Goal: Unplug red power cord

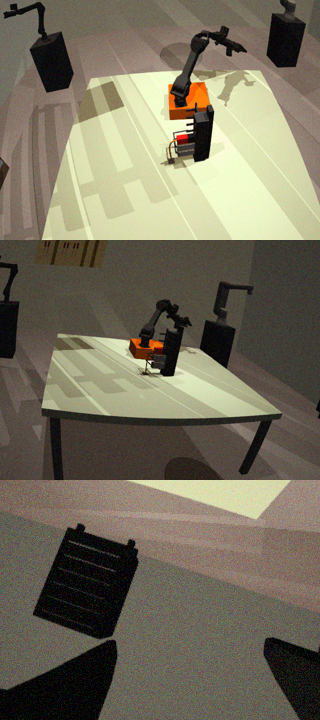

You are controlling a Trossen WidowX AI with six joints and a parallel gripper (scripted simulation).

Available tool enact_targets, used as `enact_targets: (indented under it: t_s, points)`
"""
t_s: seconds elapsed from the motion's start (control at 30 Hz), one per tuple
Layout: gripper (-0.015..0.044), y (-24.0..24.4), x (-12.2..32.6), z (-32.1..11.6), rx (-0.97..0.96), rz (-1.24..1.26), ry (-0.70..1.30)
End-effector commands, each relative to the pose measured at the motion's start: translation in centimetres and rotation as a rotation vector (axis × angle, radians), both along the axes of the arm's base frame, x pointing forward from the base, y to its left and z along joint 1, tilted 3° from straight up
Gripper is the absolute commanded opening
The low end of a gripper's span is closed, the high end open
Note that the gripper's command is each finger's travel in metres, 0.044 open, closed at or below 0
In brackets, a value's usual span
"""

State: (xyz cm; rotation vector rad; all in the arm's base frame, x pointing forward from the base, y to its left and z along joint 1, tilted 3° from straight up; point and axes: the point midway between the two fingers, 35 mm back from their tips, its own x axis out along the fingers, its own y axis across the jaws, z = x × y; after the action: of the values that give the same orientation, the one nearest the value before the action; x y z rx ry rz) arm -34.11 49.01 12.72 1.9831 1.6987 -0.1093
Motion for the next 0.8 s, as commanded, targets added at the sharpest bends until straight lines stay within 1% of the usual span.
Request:
enact_targets:
  t_s: [0.0, 0.1, 0.27, 0.37, 0.53, 0.77]
  points:
    - [0.0374, 0.1, 0.1, 0.0, 0.0, -0.004, 0.004]
    - [0.0295, 1.3, 2.2, 0.1, 0.001, -0.058, 0.056]
    - [0.0164, 4.5, 9.6, 0.4, 0.016, -0.25, 0.234]
    - [0.016, 6.0, 14.5, 0.5, 0.036, -0.375, 0.346]
    - [0.016, 7.5, 23.9, 0.8, 0.097, -0.617, 0.556]
    - [0.016, 6.9, 36.5, 1.1, 0.229, -0.954, 0.832]
